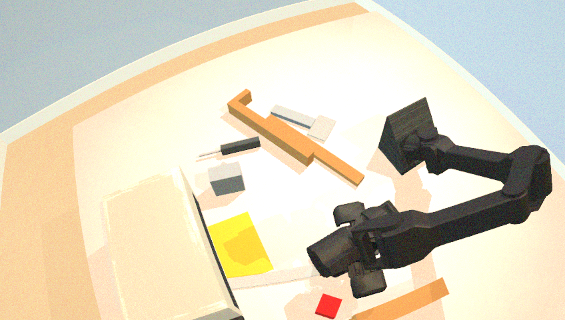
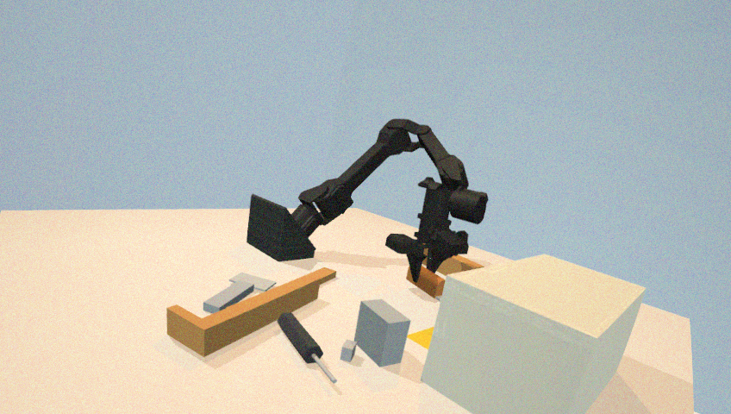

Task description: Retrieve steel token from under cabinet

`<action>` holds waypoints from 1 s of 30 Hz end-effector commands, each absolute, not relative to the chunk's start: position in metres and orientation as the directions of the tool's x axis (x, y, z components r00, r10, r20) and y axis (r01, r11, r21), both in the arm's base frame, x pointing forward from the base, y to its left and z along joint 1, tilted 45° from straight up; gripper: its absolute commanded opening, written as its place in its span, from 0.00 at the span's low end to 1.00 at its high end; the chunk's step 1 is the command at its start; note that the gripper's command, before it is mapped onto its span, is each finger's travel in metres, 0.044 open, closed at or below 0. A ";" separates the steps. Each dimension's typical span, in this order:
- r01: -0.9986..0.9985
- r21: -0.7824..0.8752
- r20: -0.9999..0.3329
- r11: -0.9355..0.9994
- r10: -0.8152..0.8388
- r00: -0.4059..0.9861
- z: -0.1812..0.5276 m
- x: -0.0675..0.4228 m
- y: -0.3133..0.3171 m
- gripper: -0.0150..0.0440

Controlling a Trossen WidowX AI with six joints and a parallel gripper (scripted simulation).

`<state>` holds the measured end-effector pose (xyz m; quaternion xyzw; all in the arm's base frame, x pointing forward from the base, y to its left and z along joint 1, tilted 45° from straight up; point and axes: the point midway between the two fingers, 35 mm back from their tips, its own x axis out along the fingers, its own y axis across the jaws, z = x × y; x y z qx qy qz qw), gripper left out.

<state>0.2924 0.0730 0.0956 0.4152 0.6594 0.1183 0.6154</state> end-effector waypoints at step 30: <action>0.400 0.669 -0.713 0.627 0.693 0.105 0.088 0.329 0.059 0.25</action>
